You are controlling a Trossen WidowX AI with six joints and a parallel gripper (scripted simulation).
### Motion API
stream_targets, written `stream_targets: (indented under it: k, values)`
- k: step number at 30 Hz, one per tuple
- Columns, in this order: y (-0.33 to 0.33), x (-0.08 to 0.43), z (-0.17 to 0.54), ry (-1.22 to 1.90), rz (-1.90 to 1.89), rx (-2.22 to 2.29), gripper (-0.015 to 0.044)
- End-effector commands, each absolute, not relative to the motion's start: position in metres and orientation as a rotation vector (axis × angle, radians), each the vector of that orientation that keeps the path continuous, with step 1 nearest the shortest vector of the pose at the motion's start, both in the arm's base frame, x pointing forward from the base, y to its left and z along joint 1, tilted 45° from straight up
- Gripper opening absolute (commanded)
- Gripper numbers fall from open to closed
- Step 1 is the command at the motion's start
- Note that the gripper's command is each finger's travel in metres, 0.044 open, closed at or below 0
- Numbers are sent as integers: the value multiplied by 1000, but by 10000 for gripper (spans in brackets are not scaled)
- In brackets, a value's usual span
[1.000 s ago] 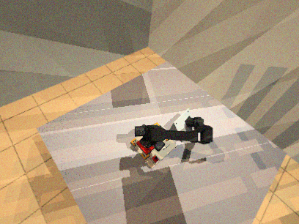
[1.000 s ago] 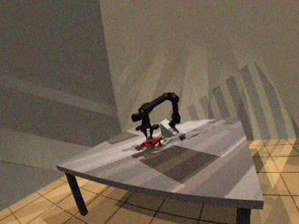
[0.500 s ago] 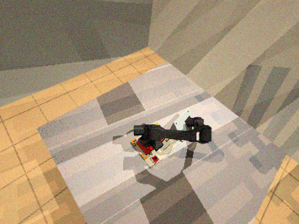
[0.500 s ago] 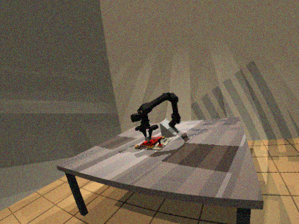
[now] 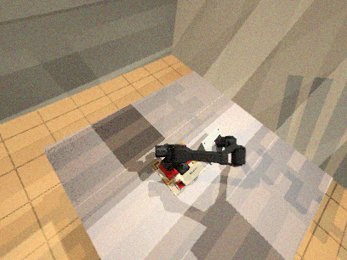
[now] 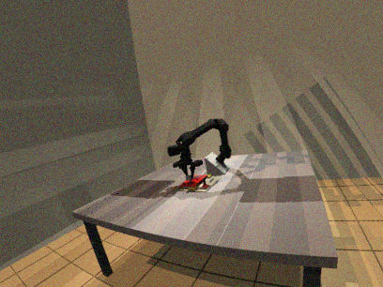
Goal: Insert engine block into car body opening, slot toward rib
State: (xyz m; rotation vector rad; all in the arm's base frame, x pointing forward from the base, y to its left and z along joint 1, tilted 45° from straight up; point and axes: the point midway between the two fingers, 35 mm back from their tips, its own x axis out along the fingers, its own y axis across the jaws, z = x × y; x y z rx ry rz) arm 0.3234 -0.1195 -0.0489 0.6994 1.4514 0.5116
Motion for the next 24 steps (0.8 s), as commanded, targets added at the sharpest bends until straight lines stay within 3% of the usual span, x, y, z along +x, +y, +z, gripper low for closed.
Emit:
stream_targets:
  k: [1, 24]
  values:
    - [-121, 323, -49, 1448, 513, 691, 160]
    - [-123, 322, -49, 1461, 488, 719, 160]
